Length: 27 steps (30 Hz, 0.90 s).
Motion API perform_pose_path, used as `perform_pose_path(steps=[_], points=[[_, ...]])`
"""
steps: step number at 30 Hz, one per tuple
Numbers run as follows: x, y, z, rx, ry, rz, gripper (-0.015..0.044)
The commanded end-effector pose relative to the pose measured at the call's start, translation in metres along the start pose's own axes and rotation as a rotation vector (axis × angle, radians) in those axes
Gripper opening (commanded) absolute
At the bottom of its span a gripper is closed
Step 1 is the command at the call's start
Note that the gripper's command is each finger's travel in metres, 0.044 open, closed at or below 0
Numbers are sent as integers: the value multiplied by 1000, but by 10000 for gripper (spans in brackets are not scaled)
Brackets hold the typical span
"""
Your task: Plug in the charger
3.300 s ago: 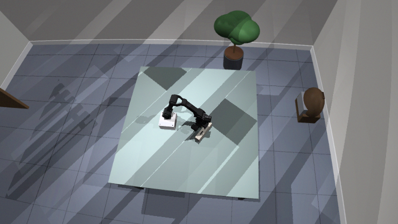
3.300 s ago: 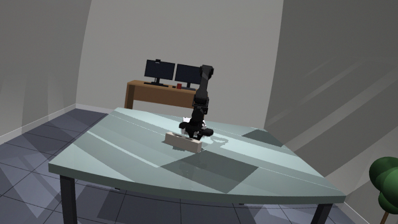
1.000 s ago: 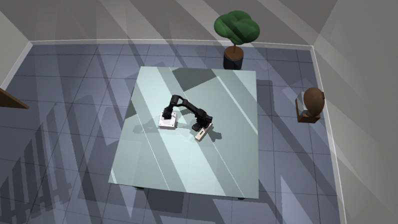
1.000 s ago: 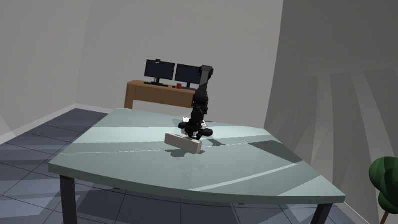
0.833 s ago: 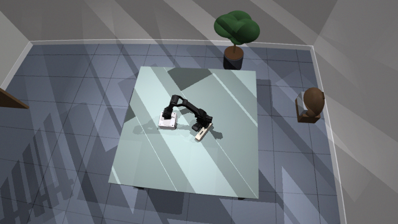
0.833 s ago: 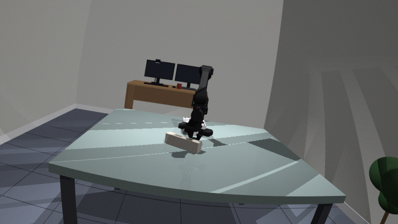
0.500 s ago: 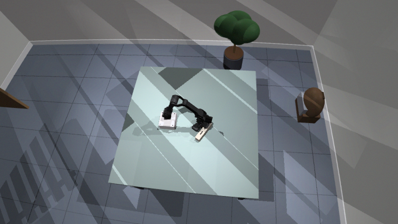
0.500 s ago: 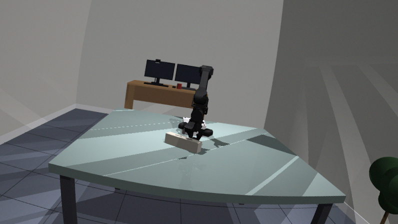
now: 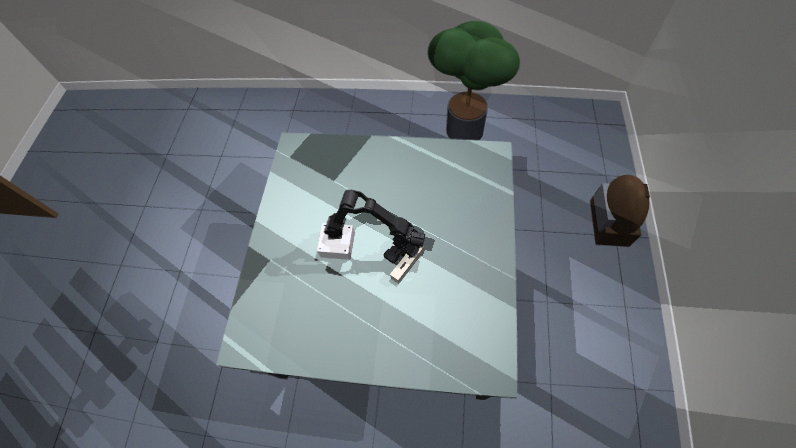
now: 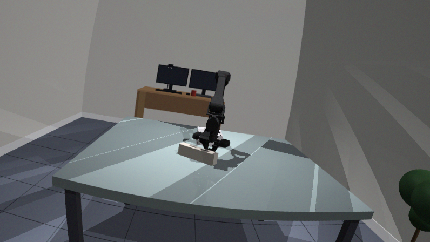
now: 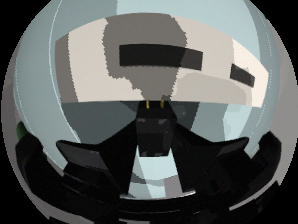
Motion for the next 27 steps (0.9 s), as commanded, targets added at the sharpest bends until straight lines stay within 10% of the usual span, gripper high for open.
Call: perform_pose_path(steps=[1, 27], points=[[0, 0, 0, 3, 4, 2, 0], [1, 8, 0, 3, 4, 1, 0]])
Point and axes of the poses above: the point midway between the two fingers, 35 mm back from their tips, its own x axis back along the fingers, its own z axis across the jaws, y = z × x, the point moved 8 cm from there along x, back along the fingers, and after that the axes turned 3 degrees about x, right-handed, at the moved point
